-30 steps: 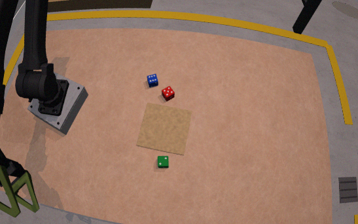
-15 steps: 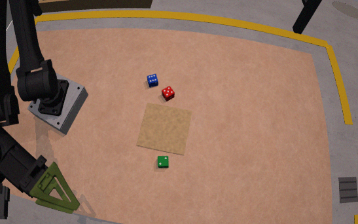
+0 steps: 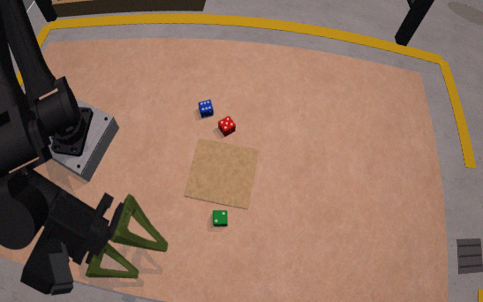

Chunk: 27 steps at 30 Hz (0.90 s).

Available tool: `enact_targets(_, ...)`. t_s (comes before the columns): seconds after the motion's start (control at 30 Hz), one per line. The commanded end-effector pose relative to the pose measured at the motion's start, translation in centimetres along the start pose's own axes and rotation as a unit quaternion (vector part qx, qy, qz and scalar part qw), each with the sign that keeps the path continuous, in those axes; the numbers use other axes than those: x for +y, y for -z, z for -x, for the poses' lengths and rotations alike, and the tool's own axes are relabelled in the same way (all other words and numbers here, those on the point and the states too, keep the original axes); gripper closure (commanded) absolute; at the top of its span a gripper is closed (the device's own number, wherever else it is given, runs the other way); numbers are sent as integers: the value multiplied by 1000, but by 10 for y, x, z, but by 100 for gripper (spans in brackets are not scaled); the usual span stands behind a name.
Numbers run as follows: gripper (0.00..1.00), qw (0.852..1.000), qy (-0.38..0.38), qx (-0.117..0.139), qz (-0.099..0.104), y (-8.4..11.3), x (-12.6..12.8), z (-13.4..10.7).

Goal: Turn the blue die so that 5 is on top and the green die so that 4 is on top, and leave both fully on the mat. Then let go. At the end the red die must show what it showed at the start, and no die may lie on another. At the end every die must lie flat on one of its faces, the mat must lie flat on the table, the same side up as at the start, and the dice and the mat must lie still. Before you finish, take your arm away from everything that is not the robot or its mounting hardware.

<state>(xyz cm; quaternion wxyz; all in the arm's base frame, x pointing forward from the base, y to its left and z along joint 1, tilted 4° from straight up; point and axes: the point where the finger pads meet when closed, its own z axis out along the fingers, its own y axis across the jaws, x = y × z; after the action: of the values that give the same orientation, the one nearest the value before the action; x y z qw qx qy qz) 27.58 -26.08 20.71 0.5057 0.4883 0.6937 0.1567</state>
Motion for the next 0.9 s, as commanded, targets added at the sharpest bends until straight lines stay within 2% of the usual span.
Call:
enact_targets(0.0,0,995,95,21,7,-11,30,13)
enact_targets(0.13,0,987,149,52,6,-23,40,-5)
enact_targets(0.23,0,987,152,54,6,-23,41,-6)
enact_targets(0.27,0,978,193,78,7,-31,48,-20)
enact_targets(0.43,0,963,246,108,10,-40,58,-38)
enact_targets(0.67,0,925,344,161,22,-52,74,-74)
enact_targets(0.73,0,908,377,179,27,-55,80,-86)
enact_targets(0.8,0,908,377,179,27,-55,80,-86)
enact_targets(0.83,0,900,393,187,30,-56,82,-92)
enact_targets(0.87,0,884,420,201,35,-58,87,-103)
